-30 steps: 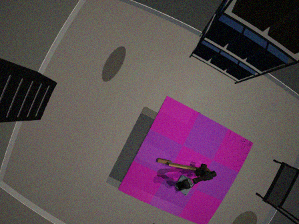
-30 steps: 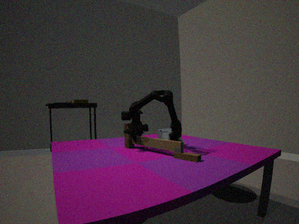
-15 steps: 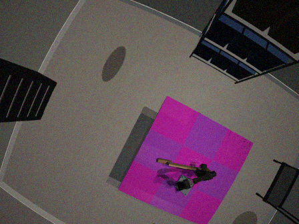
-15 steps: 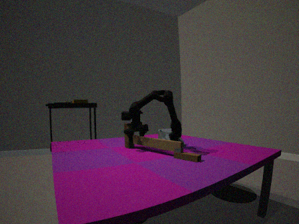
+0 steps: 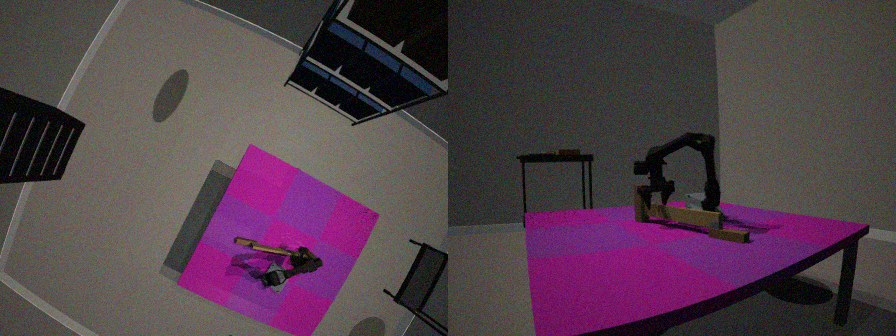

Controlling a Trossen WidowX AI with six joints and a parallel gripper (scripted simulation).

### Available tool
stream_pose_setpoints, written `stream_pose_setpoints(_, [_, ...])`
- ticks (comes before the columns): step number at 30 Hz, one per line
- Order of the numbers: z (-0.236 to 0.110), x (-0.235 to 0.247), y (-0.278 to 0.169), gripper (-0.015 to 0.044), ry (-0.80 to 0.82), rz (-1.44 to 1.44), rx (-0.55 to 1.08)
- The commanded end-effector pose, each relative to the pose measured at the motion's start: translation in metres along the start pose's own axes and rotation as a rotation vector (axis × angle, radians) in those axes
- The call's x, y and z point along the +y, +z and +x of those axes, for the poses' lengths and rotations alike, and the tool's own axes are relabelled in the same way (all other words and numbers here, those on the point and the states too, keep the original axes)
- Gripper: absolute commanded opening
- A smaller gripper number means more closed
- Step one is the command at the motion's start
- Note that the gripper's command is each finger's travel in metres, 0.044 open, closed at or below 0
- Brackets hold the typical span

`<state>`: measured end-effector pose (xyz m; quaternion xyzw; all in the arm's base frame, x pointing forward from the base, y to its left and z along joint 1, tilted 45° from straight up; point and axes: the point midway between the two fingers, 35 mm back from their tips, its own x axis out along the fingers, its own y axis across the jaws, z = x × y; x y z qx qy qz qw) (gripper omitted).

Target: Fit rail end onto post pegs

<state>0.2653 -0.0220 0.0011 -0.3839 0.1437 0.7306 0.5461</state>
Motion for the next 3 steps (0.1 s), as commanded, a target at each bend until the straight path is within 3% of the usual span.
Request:
stream_pose_setpoints(1, [-0.0018, 0.0006, 0.0017, 0.0440, 0.002, -0.006, 0.003])
stream_pose_setpoints(3, [-0.0018, 0.0006, 0.0017, 0.0440, 0.002, -0.006, 0.003])
